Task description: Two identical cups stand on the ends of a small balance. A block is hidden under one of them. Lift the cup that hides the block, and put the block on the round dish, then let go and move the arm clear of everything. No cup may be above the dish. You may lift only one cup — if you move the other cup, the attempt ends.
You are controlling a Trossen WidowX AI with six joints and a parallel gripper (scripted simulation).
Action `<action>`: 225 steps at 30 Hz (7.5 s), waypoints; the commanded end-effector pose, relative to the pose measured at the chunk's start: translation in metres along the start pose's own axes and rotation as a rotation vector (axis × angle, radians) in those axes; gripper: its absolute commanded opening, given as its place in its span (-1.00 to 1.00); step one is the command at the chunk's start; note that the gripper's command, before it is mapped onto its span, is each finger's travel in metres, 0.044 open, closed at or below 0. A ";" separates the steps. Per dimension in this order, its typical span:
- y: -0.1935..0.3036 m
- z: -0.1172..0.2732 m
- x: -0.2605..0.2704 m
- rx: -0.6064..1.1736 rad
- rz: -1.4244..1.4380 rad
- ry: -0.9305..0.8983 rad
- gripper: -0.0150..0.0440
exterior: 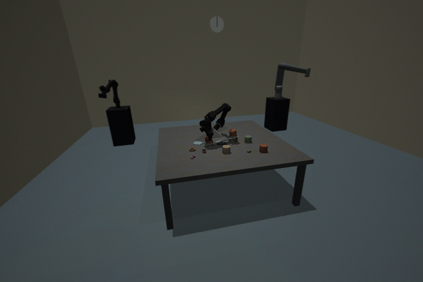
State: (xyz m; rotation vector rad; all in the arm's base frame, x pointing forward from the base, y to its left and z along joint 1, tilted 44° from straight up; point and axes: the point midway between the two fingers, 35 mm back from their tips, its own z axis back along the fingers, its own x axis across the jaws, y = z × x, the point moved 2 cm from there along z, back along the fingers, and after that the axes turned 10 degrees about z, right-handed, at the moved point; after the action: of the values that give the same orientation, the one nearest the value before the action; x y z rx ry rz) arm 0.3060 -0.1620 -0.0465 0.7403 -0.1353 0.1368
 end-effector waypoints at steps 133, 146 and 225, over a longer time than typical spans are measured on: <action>-0.002 0.069 0.002 0.012 -0.065 -0.008 -0.49; -0.002 0.069 0.002 0.012 -0.065 -0.008 -0.49; -0.102 -0.039 -0.215 -0.007 -0.010 0.015 0.67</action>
State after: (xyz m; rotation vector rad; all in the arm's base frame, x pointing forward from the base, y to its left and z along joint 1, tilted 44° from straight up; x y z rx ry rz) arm 0.1148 -0.2259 -0.1797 0.7328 -0.1174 0.1314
